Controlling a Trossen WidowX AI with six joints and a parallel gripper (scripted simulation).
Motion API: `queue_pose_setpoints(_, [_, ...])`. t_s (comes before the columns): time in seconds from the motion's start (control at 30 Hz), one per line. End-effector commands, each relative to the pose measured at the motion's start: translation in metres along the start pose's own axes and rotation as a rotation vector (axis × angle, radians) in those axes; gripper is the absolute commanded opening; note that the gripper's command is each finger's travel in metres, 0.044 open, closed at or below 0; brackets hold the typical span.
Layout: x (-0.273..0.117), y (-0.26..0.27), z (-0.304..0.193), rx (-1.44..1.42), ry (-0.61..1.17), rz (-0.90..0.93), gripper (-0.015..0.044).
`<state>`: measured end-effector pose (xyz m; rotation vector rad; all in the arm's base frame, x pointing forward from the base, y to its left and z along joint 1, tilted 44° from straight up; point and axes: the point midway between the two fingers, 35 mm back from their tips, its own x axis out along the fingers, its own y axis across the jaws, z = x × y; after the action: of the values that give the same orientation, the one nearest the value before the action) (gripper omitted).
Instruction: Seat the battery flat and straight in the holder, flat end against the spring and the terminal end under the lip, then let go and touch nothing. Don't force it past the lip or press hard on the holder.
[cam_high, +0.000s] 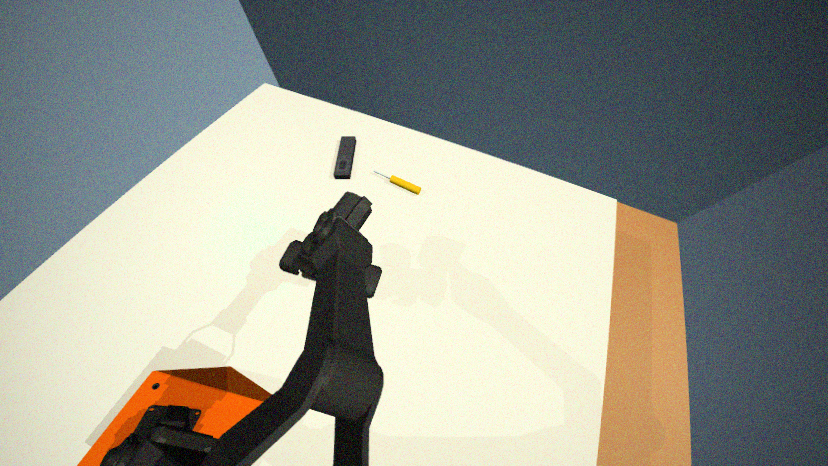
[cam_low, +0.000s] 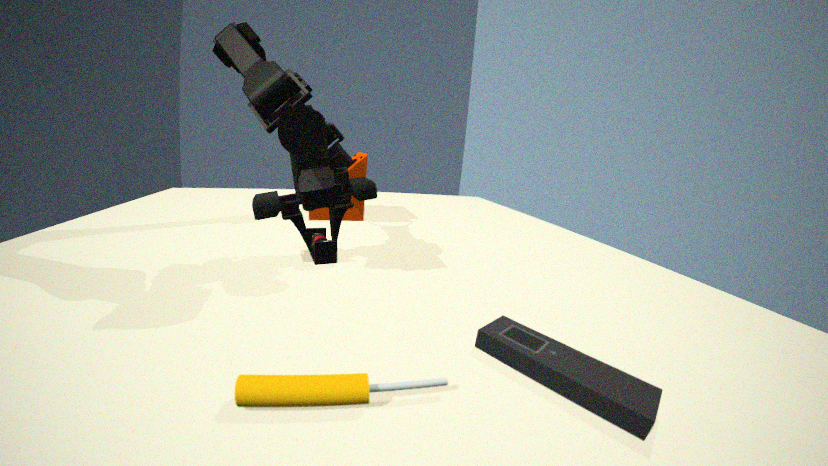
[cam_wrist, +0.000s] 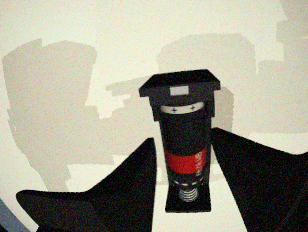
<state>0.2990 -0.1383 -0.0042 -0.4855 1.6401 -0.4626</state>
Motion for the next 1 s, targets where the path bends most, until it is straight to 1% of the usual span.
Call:
queue_pose_setpoints(0.0, [-0.008, 0.001, 0.001, 0.004, -0.007, 0.0, 0.0183])
queue_pose_setpoints(0.17, [-0.012, 0.001, 0.001, 0.003, -0.007, 0.0, 0.0183])
queue_pose_setpoints(0.23, [-0.015, 0.004, 0.001, -0.005, -0.002, 0.0, 0.0236])
queue_pose_setpoints(0.43, [-0.077, 0.014, -0.001, 0.002, -0.007, 0.004, 0.0393])
queue_pose_setpoints(0.5, [-0.084, 0.015, -0.002, 0.003, -0.007, 0.004, 0.044])
queue_pose_setpoints(0.97, [-0.083, 0.017, -0.001, 0.003, -0.007, 0.004, 0.044])
